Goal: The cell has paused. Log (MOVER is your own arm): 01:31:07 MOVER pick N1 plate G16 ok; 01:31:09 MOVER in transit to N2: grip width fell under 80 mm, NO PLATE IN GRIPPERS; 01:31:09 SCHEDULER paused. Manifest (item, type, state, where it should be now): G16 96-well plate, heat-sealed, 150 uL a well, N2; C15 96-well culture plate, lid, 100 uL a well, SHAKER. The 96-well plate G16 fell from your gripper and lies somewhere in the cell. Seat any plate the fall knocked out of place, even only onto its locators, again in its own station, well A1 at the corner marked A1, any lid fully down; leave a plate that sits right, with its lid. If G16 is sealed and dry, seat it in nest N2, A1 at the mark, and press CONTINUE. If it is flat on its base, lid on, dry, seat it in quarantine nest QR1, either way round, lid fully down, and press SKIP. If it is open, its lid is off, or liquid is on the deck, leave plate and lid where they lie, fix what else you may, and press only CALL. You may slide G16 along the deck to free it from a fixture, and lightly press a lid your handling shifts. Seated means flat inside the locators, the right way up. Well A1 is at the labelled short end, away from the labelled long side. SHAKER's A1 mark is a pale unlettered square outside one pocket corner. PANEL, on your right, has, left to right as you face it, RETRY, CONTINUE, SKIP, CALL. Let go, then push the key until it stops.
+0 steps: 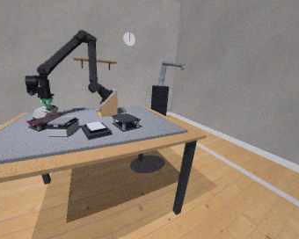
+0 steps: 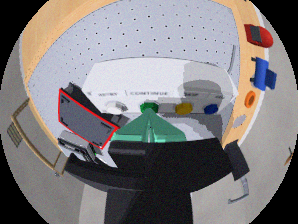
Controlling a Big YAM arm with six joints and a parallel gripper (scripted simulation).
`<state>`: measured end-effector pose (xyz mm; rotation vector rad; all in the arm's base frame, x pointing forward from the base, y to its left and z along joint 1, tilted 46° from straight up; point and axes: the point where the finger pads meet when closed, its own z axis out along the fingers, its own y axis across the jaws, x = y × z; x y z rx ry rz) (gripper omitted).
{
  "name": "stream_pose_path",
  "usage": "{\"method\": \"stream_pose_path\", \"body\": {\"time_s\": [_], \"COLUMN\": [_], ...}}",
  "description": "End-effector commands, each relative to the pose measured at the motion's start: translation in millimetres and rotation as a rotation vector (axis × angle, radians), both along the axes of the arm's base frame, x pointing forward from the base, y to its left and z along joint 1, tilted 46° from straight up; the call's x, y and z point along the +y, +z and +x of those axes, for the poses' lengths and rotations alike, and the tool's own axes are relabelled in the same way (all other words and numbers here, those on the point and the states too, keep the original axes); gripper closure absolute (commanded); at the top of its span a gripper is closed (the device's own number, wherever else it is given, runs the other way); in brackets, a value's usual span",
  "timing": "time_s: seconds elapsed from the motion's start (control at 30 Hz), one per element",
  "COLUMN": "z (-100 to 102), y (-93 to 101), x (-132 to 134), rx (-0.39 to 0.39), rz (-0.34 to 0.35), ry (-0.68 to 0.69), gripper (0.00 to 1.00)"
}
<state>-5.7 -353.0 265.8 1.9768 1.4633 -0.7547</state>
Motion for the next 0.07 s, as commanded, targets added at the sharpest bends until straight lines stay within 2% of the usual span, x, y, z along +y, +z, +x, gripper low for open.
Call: {"method": "stream_pose_path", "body": {"time_s": [0.0,0.03], "z": [-4.1,-4.2], "y": [-7.8,-8.0], "x": [-3.6,-3.8], "rx": [0.004,0.004], "rz": [0.005,0.005], "ry": [-0.005,-0.005], "gripper": [1.0,1.0]}}
